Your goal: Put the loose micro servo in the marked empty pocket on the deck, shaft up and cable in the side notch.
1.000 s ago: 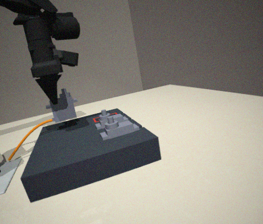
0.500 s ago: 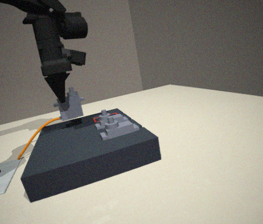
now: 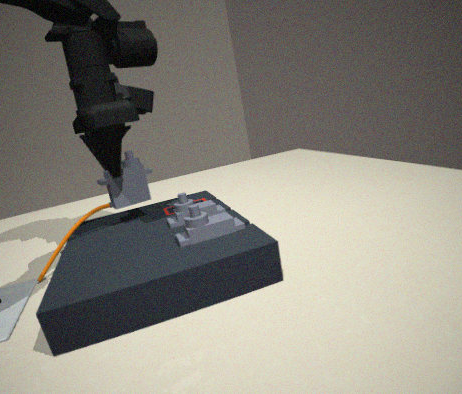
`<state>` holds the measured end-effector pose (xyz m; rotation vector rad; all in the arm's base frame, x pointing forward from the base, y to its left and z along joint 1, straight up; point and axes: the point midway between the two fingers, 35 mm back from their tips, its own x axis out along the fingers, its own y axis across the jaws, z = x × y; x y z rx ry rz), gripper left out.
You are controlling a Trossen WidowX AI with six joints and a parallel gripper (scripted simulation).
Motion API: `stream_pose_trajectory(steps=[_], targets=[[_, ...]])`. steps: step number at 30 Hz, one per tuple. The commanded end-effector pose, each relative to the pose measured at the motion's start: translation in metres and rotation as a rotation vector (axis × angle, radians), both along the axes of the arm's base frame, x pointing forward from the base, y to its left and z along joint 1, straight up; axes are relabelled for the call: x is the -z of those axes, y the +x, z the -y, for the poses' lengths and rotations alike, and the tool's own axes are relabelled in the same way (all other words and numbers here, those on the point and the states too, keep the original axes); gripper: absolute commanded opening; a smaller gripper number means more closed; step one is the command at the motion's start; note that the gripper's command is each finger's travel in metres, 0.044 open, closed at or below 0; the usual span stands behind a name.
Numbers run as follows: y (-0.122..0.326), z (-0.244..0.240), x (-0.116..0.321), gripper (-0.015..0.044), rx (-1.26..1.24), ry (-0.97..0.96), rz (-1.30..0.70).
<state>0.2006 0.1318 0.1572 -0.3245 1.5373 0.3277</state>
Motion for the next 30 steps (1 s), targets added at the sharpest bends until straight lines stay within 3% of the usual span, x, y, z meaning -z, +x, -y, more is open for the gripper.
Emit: stream_pose_trajectory(steps=[1,30], targets=[[0.0016,-0.0015,-0.0023,0.0,-0.108,0.005,0.009],[0.0018,-0.0015,-0.0023,0.0,-1.109,-0.008,0.017]])
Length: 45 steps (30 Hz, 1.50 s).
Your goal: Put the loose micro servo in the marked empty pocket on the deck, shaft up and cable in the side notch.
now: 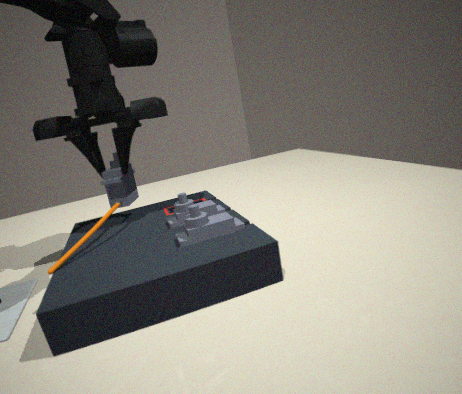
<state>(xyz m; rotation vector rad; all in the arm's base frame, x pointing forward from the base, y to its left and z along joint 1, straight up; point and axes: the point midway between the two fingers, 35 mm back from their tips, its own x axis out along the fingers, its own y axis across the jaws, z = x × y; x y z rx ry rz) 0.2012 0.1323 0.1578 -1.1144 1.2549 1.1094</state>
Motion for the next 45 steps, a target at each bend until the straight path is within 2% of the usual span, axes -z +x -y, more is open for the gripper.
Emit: stream_pose_trajectory(steps=[1,45], targets=[[0.0012,-0.001,-0.0017,0.0,-0.117,0.004,0.008],[0.0011,-0.001,-0.0016,0.0,-1.632,-0.019,0.017]])
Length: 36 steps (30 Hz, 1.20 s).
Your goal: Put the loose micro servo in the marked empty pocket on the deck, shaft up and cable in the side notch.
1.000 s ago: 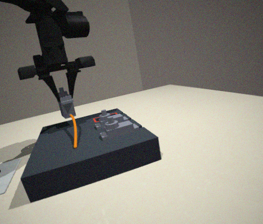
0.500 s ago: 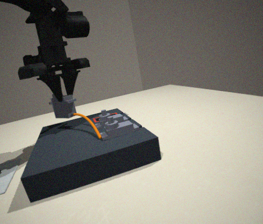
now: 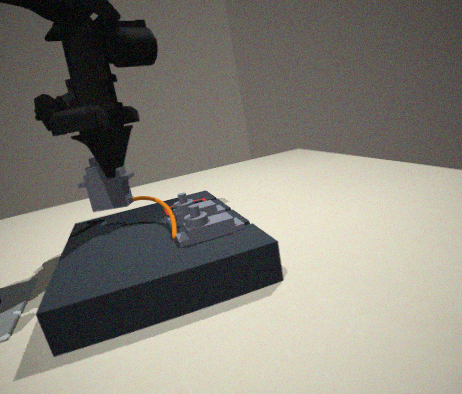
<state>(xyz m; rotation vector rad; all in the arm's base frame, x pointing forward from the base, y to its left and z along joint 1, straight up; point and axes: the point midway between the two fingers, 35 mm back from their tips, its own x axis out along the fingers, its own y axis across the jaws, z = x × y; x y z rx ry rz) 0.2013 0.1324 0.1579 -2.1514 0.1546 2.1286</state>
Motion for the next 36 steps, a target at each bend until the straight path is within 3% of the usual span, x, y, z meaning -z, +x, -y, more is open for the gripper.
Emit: stream_pose_trajectory(steps=[1,8,16,36], targets=[[0.001,-0.001,-0.002,0.0,-0.118,0.003,0.006],[0.001,-0.001,-0.002,0.0,-0.335,0.0,0.008],[0.008,-0.002,-0.002,0.0,-0.341,0.0,0.008],[0.085,-0.017,-0.004,0.0,-0.341,0.0,0.014]])
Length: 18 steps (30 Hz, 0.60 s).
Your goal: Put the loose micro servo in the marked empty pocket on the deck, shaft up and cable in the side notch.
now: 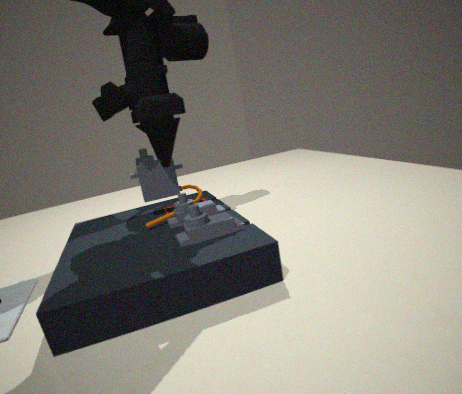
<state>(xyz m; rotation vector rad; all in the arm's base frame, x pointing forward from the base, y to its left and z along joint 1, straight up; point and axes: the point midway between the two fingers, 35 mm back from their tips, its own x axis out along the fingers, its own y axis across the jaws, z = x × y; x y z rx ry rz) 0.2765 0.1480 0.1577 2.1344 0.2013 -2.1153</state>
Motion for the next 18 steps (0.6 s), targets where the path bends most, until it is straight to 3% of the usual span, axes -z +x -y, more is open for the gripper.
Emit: stream_pose_trajectory(steps=[1,18], targets=[[0.014,-0.002,-0.005,0.0,-0.004,0.008,0.014],[0.034,-0.006,0.006,0.0,-0.004,0.008,0.015]])
